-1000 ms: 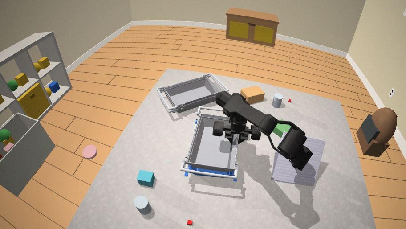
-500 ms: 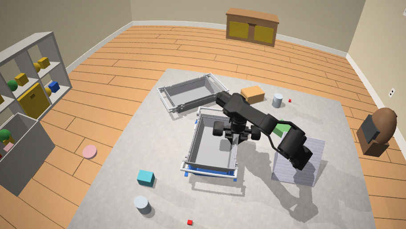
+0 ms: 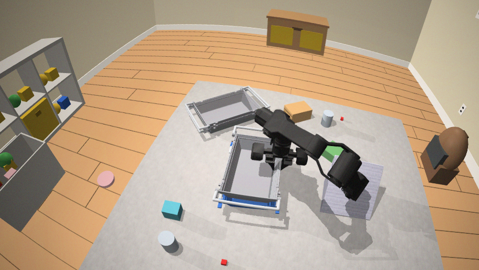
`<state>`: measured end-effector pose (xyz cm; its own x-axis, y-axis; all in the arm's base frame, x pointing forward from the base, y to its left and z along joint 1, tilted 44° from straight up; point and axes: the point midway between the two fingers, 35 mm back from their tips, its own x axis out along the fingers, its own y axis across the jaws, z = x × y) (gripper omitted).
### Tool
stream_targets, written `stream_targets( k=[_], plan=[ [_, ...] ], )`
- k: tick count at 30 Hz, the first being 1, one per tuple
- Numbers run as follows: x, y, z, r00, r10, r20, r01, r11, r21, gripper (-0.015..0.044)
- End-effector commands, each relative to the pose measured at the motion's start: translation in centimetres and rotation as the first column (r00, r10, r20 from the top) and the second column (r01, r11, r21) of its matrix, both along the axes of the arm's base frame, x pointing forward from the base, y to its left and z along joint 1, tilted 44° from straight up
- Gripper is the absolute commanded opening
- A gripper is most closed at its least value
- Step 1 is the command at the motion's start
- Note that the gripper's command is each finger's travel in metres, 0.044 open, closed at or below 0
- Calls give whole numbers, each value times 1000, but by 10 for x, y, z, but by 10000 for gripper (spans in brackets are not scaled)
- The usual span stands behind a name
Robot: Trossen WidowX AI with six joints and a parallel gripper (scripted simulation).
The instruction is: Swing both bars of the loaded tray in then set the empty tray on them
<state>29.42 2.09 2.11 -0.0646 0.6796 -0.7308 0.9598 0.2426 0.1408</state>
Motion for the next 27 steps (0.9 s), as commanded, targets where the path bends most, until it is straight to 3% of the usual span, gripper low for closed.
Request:
stream_targets(
  k=[1, 17, 27],
  plan=[
    [-2, 9, 0, 1000, 26, -2, -26, 1000, 12, 0],
    [-2, 9, 0, 1000, 26, -2, -26, 1000, 12, 0],
    [-2, 9, 0, 1000, 26, -2, -26, 1000, 12, 147]
  ],
)
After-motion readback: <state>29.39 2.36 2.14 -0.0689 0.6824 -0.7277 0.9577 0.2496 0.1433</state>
